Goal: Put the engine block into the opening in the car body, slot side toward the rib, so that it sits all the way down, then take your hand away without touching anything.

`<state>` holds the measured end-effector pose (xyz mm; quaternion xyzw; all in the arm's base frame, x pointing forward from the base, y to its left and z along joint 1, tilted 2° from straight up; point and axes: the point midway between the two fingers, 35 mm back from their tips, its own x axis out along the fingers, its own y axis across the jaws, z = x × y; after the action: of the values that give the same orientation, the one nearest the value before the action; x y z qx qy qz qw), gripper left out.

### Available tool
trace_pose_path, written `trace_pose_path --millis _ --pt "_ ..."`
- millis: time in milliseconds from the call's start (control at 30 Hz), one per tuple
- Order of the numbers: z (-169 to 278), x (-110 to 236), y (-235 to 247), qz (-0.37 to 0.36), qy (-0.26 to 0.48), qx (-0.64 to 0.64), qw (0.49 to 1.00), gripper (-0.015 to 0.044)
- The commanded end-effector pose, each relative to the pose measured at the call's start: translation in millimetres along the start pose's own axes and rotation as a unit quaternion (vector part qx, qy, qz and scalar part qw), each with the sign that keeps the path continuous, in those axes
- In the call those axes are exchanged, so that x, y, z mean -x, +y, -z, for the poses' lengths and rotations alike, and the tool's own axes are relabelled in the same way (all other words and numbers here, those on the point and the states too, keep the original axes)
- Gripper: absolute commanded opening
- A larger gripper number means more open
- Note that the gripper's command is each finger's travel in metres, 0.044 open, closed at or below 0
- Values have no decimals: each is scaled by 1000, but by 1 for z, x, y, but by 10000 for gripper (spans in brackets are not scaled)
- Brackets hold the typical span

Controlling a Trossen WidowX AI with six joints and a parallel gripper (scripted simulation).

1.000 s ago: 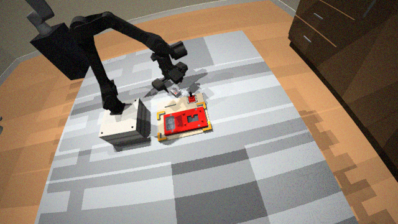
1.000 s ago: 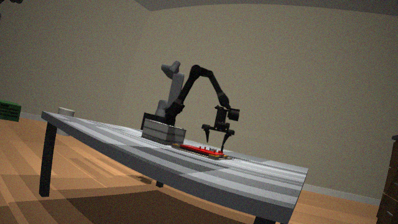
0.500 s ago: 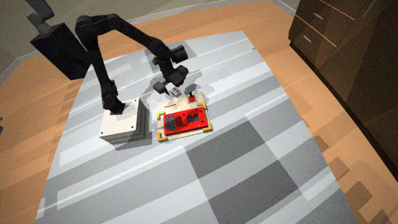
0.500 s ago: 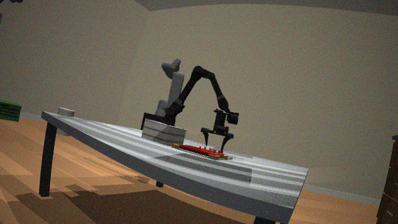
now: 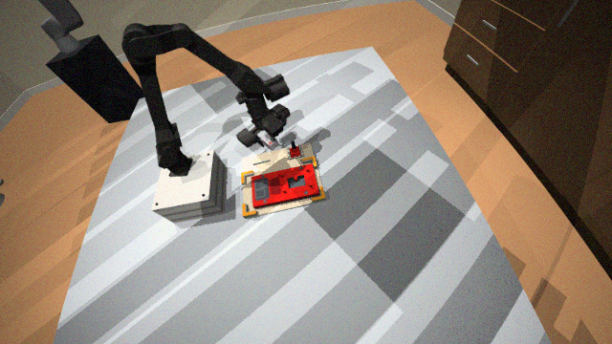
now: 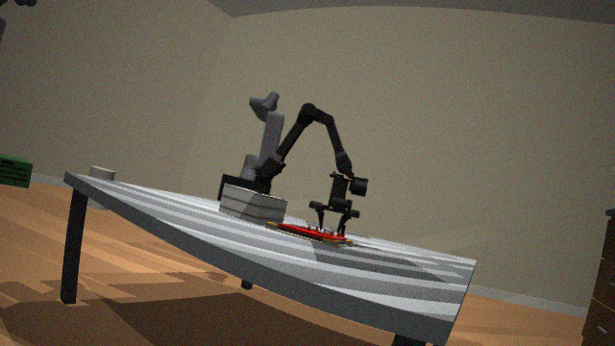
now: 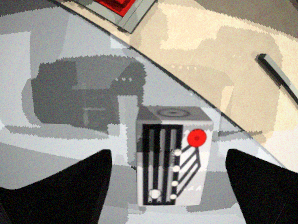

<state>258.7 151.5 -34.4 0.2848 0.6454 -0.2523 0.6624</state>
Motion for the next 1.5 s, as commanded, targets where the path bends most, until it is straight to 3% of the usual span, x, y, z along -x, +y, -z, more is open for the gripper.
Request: trace_pose_path --millis 0,100,300,433,1467 --pt "1 -1 0 0 3 -2 1000 204" --pt "1 -1 0 0 3 -2 1000 125" --pt "1 -1 0 0 3 -2 1000 85" --pt "1 3 1 0 3 -2 1000 0" --pt "0 97 8 0 3 -2 1000 0"
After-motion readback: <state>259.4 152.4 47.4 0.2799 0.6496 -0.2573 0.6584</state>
